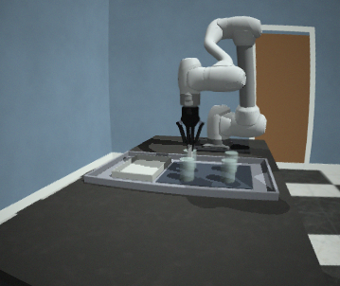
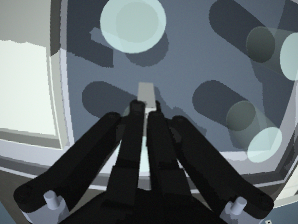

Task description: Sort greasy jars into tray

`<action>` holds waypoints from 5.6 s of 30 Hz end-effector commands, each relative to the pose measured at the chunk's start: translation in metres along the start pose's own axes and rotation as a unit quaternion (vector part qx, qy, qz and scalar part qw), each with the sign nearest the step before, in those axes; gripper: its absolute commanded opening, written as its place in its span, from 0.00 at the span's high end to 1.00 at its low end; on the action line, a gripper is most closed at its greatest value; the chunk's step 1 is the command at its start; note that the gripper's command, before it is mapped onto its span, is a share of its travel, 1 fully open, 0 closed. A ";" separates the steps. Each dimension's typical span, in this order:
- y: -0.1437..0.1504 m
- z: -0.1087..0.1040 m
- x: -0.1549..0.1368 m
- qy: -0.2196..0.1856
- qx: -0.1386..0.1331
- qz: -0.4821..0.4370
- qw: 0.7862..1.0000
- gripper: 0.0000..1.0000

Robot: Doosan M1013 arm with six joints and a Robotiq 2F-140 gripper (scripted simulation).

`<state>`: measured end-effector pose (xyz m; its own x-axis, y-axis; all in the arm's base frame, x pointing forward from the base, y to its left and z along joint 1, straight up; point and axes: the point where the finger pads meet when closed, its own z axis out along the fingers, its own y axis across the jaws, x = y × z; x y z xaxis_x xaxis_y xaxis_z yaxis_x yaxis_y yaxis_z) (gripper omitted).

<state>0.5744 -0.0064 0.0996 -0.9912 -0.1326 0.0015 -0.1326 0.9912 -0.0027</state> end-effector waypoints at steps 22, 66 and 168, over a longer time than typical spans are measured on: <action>0.000 0.000 0.000 0.000 0.000 0.000 1.000 1.00; 0.081 -0.076 0.002 0.000 0.000 0.000 1.000 1.00; 0.178 0.000 -0.003 0.000 0.000 0.000 1.000 1.00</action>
<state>0.5539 0.1704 0.0992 -0.9912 -0.1326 0.0014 -0.1326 0.9912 -0.0028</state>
